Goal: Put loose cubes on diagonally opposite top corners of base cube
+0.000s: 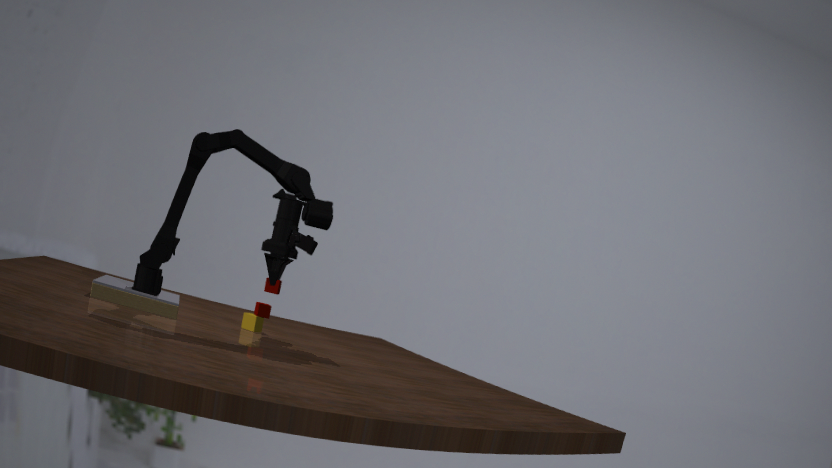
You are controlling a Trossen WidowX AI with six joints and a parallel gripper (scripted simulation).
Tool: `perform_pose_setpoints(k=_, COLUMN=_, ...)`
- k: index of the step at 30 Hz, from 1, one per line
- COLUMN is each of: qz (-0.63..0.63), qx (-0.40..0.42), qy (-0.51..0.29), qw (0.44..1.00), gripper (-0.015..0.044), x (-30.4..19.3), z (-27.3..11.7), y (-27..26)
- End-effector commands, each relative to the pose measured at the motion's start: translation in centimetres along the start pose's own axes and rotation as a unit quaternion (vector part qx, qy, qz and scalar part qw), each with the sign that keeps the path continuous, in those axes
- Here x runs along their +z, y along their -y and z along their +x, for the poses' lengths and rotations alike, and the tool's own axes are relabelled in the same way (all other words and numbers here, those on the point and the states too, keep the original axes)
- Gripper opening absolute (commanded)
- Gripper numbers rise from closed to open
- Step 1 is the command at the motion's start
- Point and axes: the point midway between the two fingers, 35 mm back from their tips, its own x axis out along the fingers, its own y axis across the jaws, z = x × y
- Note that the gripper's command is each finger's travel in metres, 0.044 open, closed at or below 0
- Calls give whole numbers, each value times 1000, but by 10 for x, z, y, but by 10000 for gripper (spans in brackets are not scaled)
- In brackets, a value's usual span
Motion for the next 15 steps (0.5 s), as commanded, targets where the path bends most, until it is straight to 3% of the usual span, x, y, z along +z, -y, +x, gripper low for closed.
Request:
perform_pose_setpoints(k=1, qz=-24, qx=-2, qy=-3, qw=1000, gripper=105, x=-8, z=2, y=-7)
perform_pose_setpoints(k=15, qz=-115, qx=0, qy=-4, qw=993, gripper=105, x=-37, z=4, y=-36)
